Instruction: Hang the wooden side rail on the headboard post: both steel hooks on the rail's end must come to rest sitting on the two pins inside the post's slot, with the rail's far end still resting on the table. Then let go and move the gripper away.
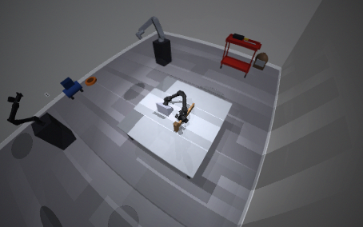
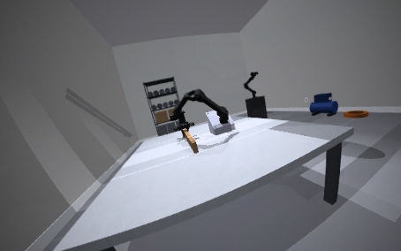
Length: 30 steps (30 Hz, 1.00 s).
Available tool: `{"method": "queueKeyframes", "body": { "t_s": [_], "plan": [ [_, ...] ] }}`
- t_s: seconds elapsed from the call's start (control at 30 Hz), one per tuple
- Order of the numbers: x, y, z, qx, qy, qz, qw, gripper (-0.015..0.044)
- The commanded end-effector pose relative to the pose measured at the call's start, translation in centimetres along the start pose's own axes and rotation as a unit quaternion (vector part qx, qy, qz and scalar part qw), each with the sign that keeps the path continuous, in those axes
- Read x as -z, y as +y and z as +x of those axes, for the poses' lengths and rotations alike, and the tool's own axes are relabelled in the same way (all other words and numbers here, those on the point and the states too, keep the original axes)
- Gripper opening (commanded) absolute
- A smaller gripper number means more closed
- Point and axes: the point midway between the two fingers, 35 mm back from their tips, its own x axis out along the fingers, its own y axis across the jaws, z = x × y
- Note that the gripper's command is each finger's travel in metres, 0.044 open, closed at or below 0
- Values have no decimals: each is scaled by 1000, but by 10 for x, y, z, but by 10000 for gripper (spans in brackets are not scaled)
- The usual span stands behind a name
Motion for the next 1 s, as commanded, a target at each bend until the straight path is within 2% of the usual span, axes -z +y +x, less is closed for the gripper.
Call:
{"method": "queueKeyframes", "body": {
  "t_s": [0.0, 0.97],
  "plan": [
    [5, 1, -4, 5, 2, 2, 1000, 0],
    [8, 1, -4, 5, 3, 2, 1000, 0]
  ]
}}
